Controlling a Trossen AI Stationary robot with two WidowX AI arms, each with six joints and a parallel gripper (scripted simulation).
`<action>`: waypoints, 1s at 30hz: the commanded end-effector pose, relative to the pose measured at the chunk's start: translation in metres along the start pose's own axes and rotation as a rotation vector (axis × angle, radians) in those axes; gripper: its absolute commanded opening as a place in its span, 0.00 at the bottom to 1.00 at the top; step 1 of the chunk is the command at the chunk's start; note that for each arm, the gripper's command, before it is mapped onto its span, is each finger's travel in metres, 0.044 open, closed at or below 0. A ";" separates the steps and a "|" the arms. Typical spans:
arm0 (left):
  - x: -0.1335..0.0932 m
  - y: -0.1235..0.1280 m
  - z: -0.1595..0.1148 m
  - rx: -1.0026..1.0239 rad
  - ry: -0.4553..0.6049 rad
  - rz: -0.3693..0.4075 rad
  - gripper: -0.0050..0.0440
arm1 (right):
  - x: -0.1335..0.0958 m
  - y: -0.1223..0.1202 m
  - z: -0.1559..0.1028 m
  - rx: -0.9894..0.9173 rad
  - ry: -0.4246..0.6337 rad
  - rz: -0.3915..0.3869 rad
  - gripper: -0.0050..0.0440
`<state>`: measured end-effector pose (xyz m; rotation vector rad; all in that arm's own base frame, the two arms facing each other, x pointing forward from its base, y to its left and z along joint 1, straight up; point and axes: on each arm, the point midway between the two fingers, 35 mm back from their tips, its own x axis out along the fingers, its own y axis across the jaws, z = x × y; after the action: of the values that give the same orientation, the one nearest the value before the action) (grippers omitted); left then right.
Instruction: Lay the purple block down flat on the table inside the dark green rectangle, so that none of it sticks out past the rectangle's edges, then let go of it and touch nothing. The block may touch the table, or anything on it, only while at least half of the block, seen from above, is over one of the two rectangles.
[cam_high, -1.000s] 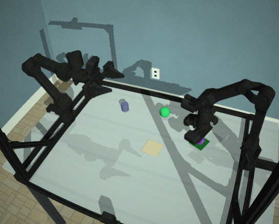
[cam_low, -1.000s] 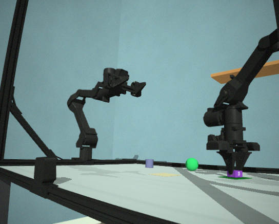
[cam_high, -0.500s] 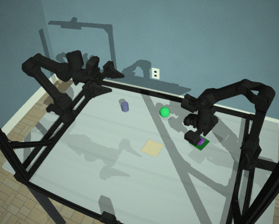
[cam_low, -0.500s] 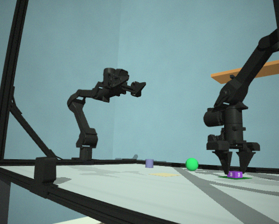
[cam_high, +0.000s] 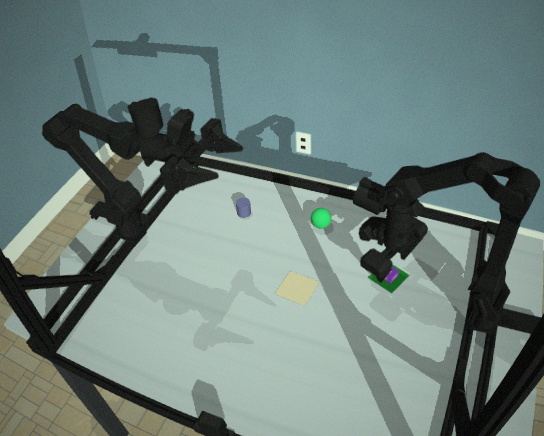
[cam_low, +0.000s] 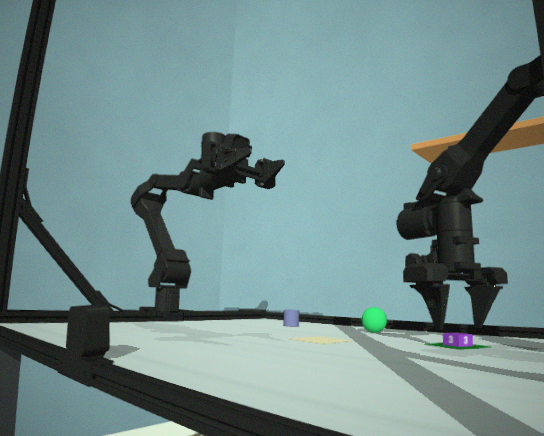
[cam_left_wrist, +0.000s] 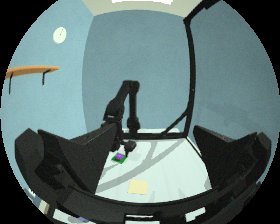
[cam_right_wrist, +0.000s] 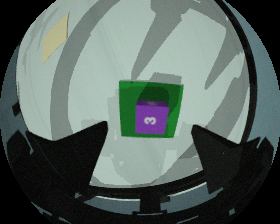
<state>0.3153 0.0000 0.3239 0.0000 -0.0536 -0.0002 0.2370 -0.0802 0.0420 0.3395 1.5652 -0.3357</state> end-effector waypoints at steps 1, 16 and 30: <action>0.000 0.000 -0.001 0.000 0.004 0.000 1.00 | -0.019 0.000 0.003 -0.001 -0.021 0.002 1.00; 0.000 0.000 -0.001 0.000 0.004 0.000 1.00 | -0.092 0.050 0.057 -0.177 -0.656 0.097 1.00; 0.000 0.000 -0.001 0.000 0.004 0.000 1.00 | -0.205 0.093 0.060 -0.299 -1.250 0.238 1.00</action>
<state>0.3154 0.0003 0.3238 0.0001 -0.0531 0.0009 0.3364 -0.0342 0.2116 0.0596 0.4921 -0.1082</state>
